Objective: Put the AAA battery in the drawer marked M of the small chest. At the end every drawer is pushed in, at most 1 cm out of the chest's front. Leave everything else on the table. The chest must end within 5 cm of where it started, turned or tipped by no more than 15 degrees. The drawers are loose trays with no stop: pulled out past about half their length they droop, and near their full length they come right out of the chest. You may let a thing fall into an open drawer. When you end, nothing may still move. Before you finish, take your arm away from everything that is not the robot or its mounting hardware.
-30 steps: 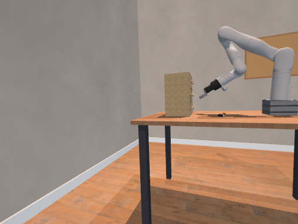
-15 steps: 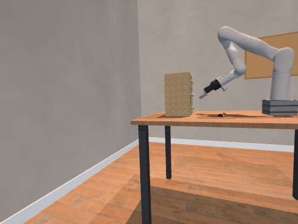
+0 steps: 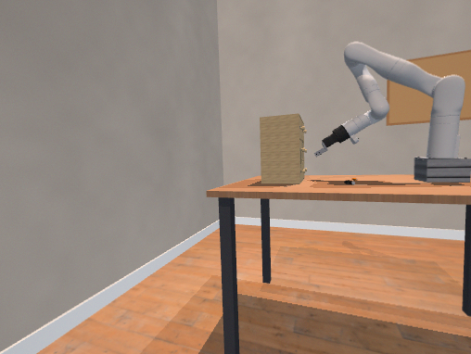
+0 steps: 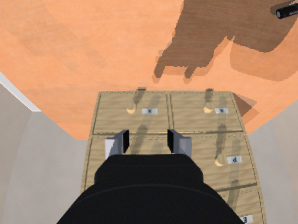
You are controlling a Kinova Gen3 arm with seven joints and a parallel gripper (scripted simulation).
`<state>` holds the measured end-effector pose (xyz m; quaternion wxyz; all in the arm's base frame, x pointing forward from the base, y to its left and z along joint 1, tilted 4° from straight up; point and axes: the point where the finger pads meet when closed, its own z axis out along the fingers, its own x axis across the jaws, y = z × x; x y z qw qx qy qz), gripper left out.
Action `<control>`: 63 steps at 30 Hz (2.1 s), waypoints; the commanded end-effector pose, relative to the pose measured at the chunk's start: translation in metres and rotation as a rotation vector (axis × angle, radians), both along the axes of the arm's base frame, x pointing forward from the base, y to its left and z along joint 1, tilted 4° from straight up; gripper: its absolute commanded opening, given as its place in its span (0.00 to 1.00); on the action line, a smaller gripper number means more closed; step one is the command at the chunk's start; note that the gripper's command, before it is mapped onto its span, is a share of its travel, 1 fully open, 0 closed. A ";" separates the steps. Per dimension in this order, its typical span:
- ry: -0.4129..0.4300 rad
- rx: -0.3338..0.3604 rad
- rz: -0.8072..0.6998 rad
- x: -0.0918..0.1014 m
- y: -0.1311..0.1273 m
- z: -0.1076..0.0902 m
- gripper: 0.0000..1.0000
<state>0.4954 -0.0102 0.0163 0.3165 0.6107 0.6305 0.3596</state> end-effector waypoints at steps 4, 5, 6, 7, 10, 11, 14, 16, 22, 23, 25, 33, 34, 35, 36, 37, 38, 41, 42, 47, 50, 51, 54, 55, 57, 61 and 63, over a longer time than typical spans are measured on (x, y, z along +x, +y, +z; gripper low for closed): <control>-0.002 0.000 0.000 0.000 0.000 0.001 1.00; -0.002 0.000 0.000 0.000 0.000 0.001 1.00; -0.002 0.000 0.000 0.000 0.000 0.001 1.00; -0.002 0.000 0.000 0.000 0.000 0.001 1.00; -0.002 0.000 0.000 0.000 0.000 0.001 1.00; -0.002 0.000 0.000 0.000 0.000 0.001 1.00; -0.002 0.000 0.000 0.000 0.000 0.001 1.00; -0.002 0.000 0.000 0.000 0.000 0.001 1.00; -0.002 0.000 0.000 0.000 0.000 0.001 1.00; -0.002 0.000 0.000 0.000 0.000 0.001 1.00; -0.002 0.000 0.000 0.000 0.000 0.001 1.00; 0.000 0.000 0.000 0.000 0.000 0.001 1.00; 0.000 0.000 0.000 0.000 0.000 0.001 1.00; 0.000 0.000 0.000 0.000 0.000 0.001 1.00; 0.001 0.000 0.000 0.000 0.000 0.001 1.00; 0.001 0.000 0.000 0.000 0.000 0.001 1.00; 0.001 0.000 0.000 0.000 0.000 0.001 1.00; 0.002 0.000 0.000 0.000 0.000 0.001 1.00; 0.003 0.000 0.000 0.000 0.000 0.001 1.00; 0.007 -0.001 0.001 0.000 0.000 0.002 1.00; 0.011 -0.001 0.001 0.000 0.000 0.002 1.00; 0.012 -0.001 0.001 0.000 0.000 0.002 1.00; 0.016 -0.001 0.001 0.000 0.000 0.002 1.00; 0.016 -0.001 0.001 0.000 0.000 0.002 1.00; 0.018 -0.001 0.001 -0.001 0.000 0.003 1.00; 0.025 -0.002 0.001 -0.001 0.000 0.003 1.00; 0.029 -0.002 0.002 -0.001 0.000 0.004 1.00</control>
